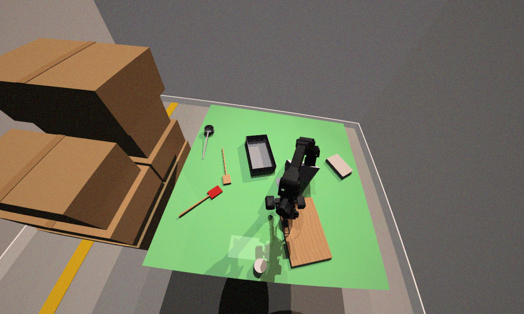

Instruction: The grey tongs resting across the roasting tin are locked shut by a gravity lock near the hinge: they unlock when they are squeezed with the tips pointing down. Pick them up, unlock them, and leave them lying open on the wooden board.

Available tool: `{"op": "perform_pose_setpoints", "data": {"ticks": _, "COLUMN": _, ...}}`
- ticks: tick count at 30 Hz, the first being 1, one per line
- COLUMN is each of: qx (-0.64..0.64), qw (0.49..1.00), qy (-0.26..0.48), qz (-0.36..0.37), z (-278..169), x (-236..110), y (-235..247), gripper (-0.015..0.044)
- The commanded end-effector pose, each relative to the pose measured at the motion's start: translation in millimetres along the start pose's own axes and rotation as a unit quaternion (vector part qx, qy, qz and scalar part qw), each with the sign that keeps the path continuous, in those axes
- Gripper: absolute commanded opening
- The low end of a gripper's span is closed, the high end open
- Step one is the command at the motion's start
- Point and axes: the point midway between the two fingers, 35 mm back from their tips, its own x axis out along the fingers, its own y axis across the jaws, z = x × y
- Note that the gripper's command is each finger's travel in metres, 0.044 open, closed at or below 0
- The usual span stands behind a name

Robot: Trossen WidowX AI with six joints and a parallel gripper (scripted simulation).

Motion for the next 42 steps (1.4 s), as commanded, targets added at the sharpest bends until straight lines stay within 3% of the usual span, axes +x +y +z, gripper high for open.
{"op": "perform_pose_setpoints", "data": {"ticks": 1, "qx": -0.047, "qw": 0.999, "qy": -0.004, "qz": 0.0, "z": 17.9, "x": -2.3, "y": 26.5, "gripper": -0.015}}
{"op": "perform_pose_setpoints", "data": {"ticks": 25, "qx": -0.309, "qw": 0.951, "qy": 0.014, "qz": 0.014, "z": 76.4, "x": 24.1, "y": 195.0, "gripper": -0.015}}
{"op": "perform_pose_setpoints", "data": {"ticks": 34, "qx": -0.314, "qw": 0.949, "qy": 0.01, "qz": 0.017, "z": 77.5, "x": 25.9, "y": 199.3, "gripper": -0.015}}
{"op": "perform_pose_setpoints", "data": {"ticks": 42, "qx": -0.302, "qw": 0.951, "qy": -0.051, "qz": 0.049, "z": 83.5, "x": 30.7, "y": 196.2, "gripper": -0.015}}
